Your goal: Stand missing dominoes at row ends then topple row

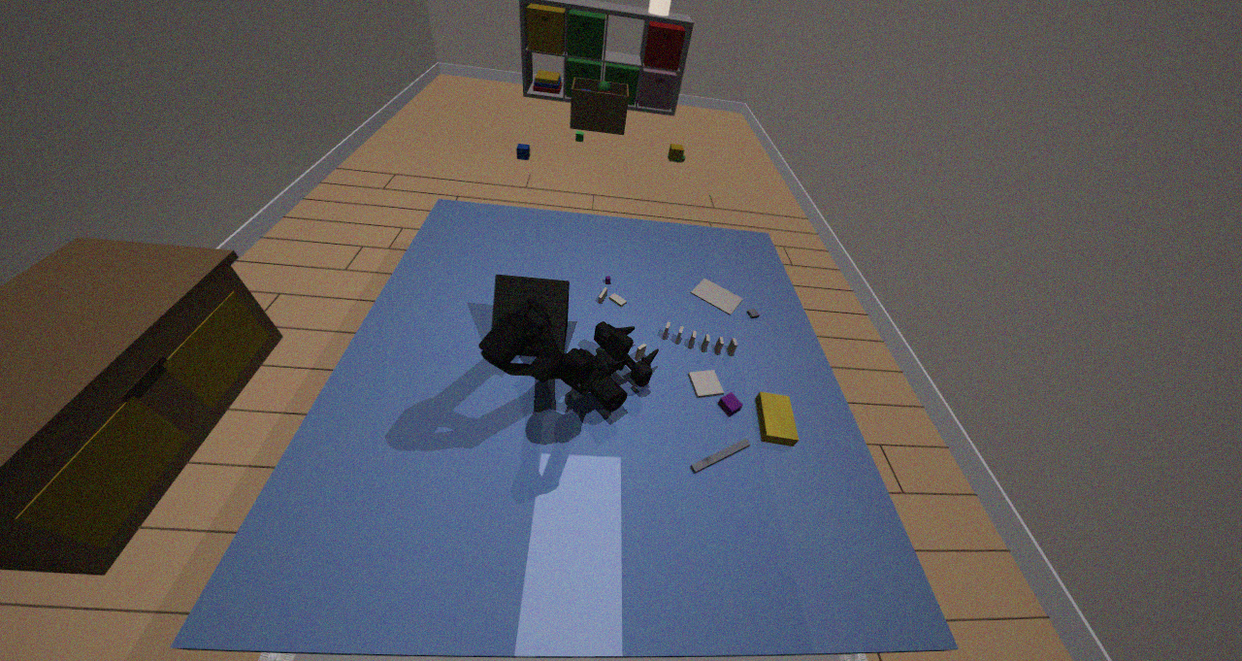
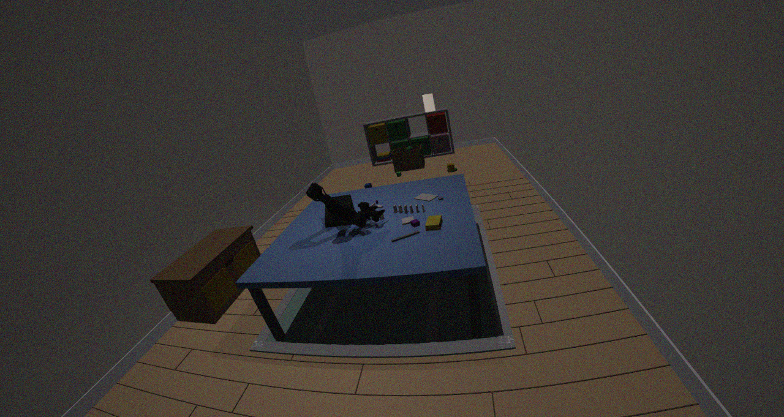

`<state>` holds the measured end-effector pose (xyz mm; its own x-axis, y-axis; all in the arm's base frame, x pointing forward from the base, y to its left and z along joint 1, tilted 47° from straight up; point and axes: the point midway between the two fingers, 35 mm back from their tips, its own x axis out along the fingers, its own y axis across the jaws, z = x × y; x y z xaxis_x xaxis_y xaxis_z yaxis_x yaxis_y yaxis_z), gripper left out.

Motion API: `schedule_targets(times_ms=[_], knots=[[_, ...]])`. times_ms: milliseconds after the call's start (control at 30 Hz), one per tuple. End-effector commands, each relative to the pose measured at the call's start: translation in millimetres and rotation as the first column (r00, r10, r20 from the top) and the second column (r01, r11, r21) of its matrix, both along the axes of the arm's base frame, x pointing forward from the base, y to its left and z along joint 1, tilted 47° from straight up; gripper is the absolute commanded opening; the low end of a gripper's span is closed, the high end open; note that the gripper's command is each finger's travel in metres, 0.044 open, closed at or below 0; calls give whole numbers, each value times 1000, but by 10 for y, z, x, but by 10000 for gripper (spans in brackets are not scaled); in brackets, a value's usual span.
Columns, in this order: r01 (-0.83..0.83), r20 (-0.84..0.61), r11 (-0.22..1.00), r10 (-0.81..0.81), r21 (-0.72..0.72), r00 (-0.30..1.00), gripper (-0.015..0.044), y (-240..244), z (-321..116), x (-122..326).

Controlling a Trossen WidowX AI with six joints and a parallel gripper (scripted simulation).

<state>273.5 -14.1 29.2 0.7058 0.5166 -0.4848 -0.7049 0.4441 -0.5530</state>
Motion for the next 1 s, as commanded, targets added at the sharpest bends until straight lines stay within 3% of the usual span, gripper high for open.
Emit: schedule_targets(times_ms=[0, 133, 467, 700, 967], knots=[[5, 7, 1000, -5, -2, 1000, 440, 153, 154, -28], [20, -16, 1000, -20, 8, 1000, 440, 163, 155, -9], [297, -381, 952, -246, 79, 891, 440, 262, 33, 247], [704, -663, 707, -560, -70, 496, 440, 494, -21, 468], [945, -604, 160, -796, -286, -48, 440, 719, 55, 432]])
